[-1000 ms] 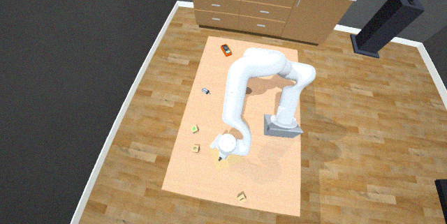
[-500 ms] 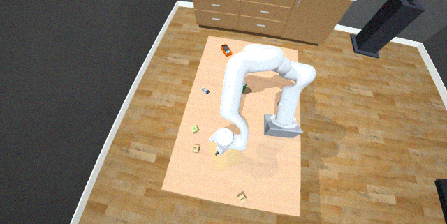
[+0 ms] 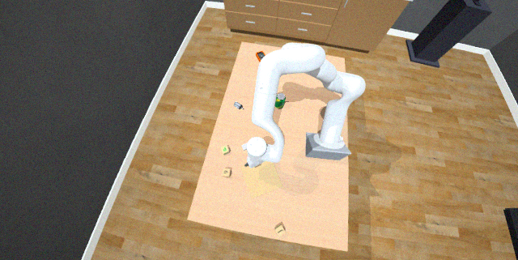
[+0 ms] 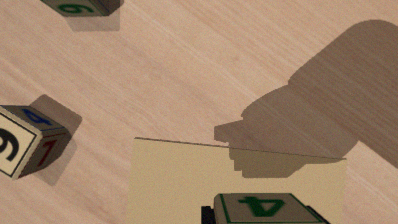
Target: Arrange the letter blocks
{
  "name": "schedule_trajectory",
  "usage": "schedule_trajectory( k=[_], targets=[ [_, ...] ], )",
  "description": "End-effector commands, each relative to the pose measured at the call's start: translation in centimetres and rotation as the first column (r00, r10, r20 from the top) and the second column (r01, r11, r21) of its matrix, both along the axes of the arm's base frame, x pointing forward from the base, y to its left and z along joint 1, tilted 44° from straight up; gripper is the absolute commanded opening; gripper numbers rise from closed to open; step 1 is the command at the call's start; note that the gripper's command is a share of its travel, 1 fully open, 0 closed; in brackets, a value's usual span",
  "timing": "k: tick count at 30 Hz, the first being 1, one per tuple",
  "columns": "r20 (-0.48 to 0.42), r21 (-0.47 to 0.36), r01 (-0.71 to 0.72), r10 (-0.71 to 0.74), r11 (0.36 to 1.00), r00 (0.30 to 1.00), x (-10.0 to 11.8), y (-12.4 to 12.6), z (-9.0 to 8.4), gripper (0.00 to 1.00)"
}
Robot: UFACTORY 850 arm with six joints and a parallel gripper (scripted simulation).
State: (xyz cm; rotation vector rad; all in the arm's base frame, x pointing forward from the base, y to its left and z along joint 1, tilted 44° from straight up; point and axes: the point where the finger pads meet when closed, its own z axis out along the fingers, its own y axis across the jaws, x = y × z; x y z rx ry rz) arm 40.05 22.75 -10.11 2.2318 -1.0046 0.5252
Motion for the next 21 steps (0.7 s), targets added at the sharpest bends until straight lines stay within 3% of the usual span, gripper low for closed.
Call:
schedule_trajectory(
  k=[1, 12, 21],
  targets=[
    [0.015, 0.004, 0.007, -0.007, 1.000, 1.000, 0.2, 0.0, 0.2, 0.44],
    [0.015, 0.004, 0.007, -0.007, 1.000, 1.000, 0.2, -0.2, 0.0, 0.44],
    [0.015, 0.004, 0.007, -0.007, 1.000, 1.000, 0.4, -1.8, -1.6, 0.44]
  ],
)
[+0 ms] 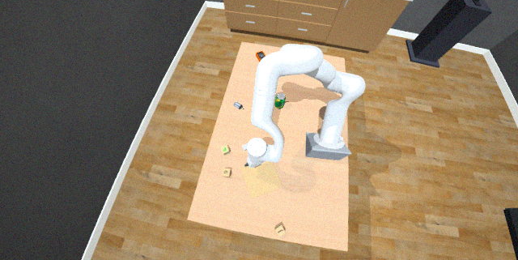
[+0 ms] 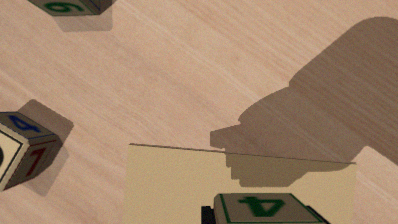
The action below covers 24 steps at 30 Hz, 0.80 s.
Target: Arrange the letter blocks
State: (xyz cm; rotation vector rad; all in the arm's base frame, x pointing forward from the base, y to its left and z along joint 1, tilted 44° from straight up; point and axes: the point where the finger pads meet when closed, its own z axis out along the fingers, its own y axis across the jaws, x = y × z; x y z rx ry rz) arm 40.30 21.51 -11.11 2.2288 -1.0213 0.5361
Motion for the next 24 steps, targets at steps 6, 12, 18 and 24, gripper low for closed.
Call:
schedule_trajectory(
  k=[6, 12, 18, 24],
  targets=[
    [0.002, 0.001, -0.001, 0.001, 1.000, 1.000, 0.4, -2.2, -2.4, 0.44],
    [0.002, 0.001, -0.001, 0.001, 1.000, 1.000, 0.7, -4.1, -4.4, 0.44],
    [0.002, 0.001, -0.001, 0.001, 1.000, 1.000, 0.8, -4.9, -5.3, 0.44],
    [0.002, 0.001, -0.001, 0.001, 1.000, 1.000, 0.9, -5.4, -5.8, 0.44]
  ],
)
